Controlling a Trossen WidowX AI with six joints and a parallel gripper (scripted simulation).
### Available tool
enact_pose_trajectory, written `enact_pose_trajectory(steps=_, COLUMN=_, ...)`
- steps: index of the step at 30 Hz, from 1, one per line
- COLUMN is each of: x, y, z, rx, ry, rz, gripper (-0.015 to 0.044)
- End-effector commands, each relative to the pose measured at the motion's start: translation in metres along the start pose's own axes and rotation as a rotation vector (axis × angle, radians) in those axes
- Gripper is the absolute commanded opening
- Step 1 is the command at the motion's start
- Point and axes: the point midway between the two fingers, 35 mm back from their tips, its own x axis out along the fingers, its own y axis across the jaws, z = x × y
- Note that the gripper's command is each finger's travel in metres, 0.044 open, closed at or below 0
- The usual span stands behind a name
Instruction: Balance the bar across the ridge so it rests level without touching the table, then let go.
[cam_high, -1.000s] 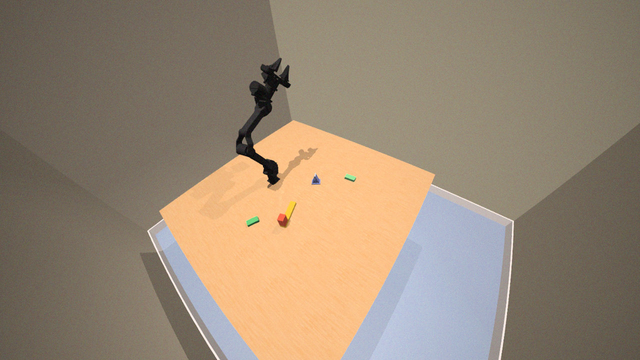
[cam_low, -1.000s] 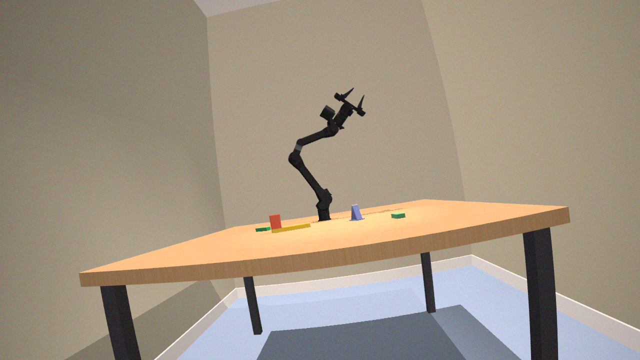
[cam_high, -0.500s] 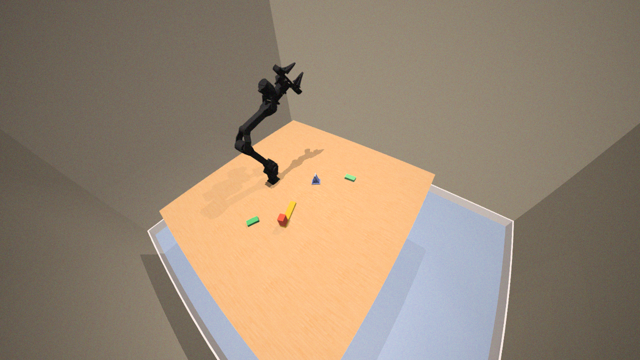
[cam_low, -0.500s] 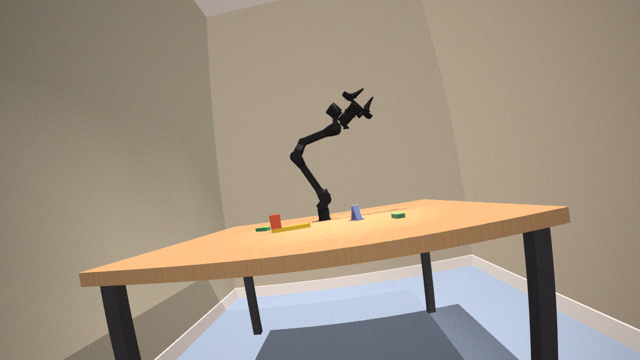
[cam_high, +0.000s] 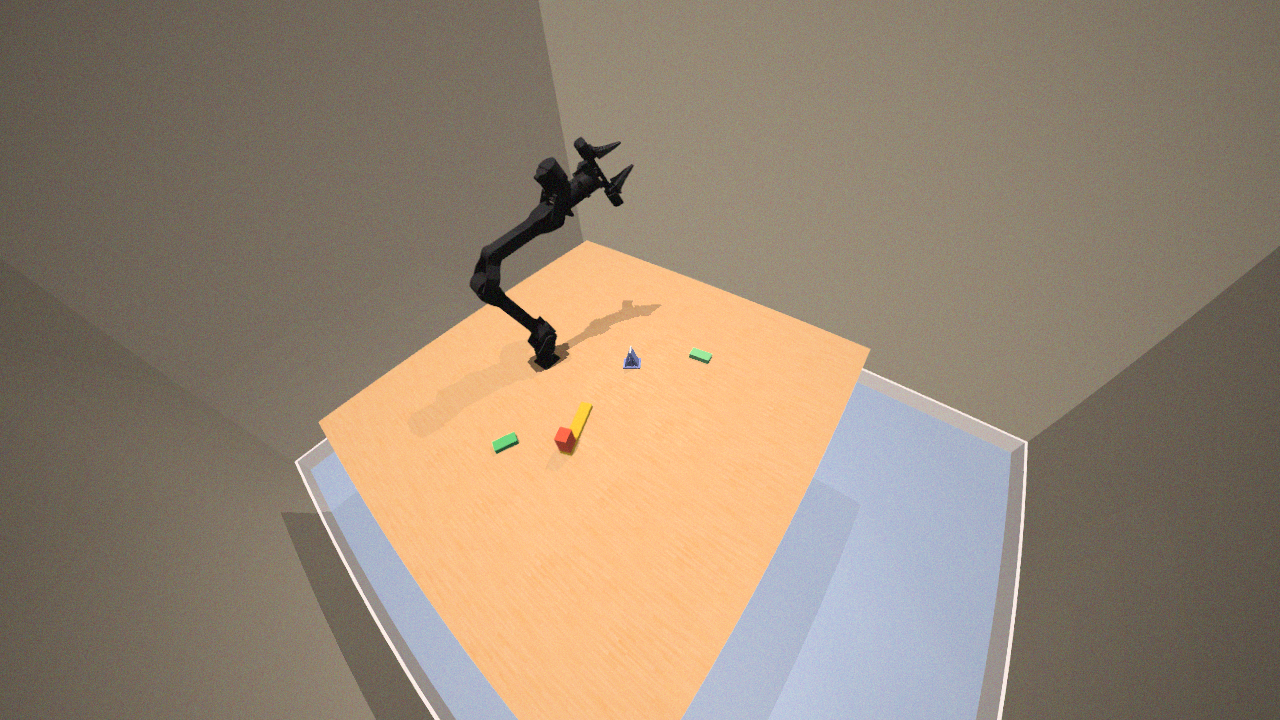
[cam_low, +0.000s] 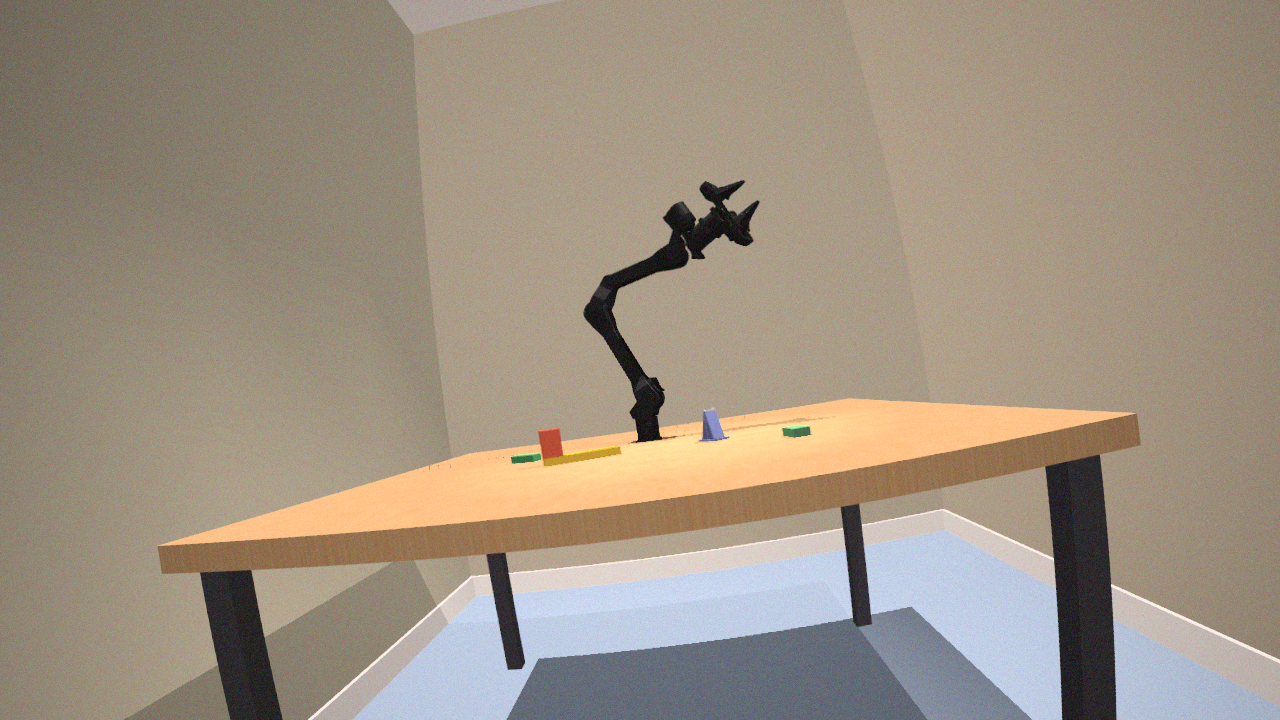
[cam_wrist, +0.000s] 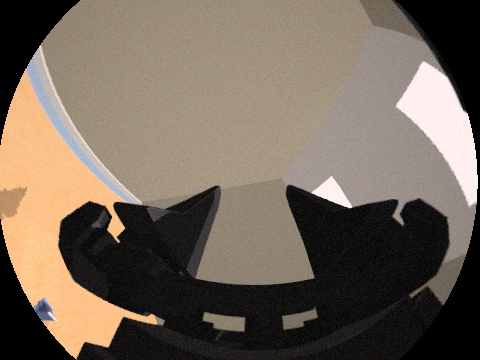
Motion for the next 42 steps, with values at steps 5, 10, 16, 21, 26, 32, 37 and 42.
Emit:
enact_pose_trajectory(steps=5, x=0.011, y=0.032, z=-0.031, rx=-0.059, ry=0.072, rz=0.099, gripper=0.0315)
enact_pose_trajectory(steps=10, x=0.017, y=0.048, z=-0.051, rx=-0.084, ry=0.119, rz=0.152, gripper=0.0315)
enact_pose_trajectory(steps=16, x=0.019, y=0.07, z=-0.077, rx=-0.157, ry=0.168, rz=0.239, gripper=0.0315)
enact_pose_trajectory(steps=21, x=0.018, y=0.088, z=-0.102, rx=-0.216, ry=0.214, rz=0.315, gripper=0.0315)
enact_pose_trajectory(steps=26, x=0.014, y=0.105, z=-0.127, rx=-0.268, ry=0.259, rz=0.395, gripper=0.0315)
enact_pose_trajectory(steps=32, x=0.005, y=0.124, z=-0.159, rx=-0.322, ry=0.313, rz=0.493, gripper=0.0315)
enact_pose_trajectory(steps=37, x=-0.004, y=0.142, z=-0.186, rx=-0.363, ry=0.352, rz=0.592, gripper=0.0315)
enact_pose_trajectory(steps=42, x=-0.017, y=0.159, z=-0.213, rx=-0.396, ry=0.389, rz=0.697, gripper=0.0315)
